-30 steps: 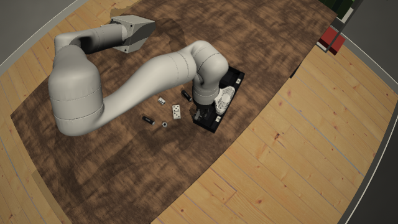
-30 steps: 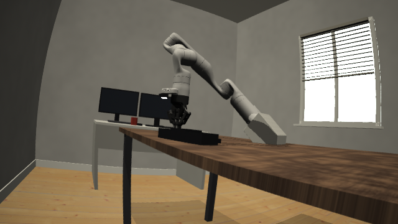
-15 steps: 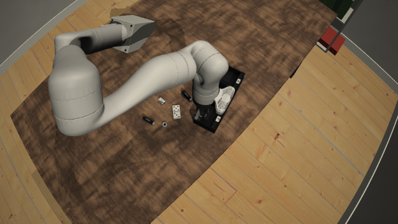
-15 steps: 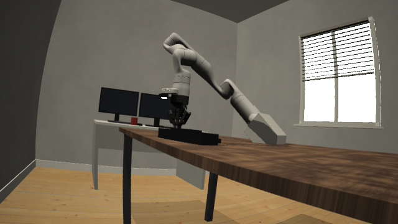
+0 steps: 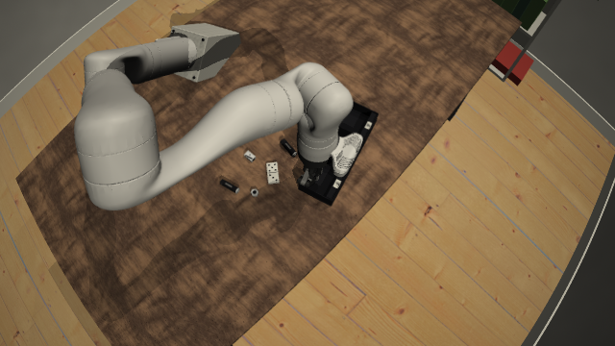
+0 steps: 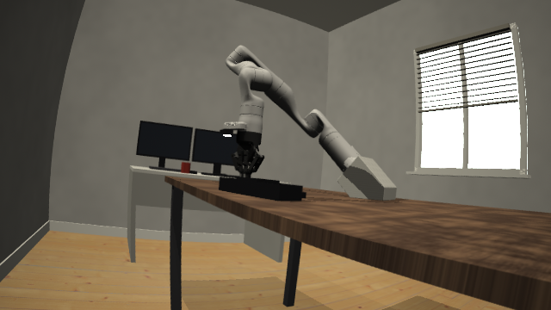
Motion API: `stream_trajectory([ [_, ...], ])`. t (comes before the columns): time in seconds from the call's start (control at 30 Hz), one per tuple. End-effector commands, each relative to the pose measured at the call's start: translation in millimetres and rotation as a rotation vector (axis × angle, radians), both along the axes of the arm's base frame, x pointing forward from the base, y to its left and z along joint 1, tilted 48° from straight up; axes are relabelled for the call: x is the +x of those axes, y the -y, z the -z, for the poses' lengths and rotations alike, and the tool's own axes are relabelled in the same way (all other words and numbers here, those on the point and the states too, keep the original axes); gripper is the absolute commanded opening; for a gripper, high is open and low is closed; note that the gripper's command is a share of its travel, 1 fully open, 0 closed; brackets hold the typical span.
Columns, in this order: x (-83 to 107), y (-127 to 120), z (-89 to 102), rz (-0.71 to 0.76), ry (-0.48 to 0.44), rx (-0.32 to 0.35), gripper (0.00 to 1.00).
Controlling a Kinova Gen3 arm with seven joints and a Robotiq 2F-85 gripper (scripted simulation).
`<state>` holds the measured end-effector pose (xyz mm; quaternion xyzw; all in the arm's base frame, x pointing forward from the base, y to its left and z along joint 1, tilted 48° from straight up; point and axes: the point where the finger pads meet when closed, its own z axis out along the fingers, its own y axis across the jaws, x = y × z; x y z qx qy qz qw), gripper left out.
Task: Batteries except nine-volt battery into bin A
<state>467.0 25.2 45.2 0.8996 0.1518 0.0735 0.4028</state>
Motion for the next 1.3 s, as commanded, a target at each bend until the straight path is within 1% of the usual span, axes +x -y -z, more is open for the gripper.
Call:
stream_trajectory([
  [0.0,-0.7,0,0.8,0.003,0.000,0.002,0.09],
  [0.27,-0.7,0,0.8,0.003,0.000,0.002,0.09],
  [0.3,-3.1,0,0.4,0.011,0.000,0.004,0.09],
  [0.97,-7.3,-18,-15.8,0.001,-0.004,0.002,0.09],
  [1.13,-9.0,-23,-20.2,0.001,-0.004,0.002,0.09],
  [1.27,-13.2,-34,-30.9,0.001,-0.004,0.002,0.09],
])
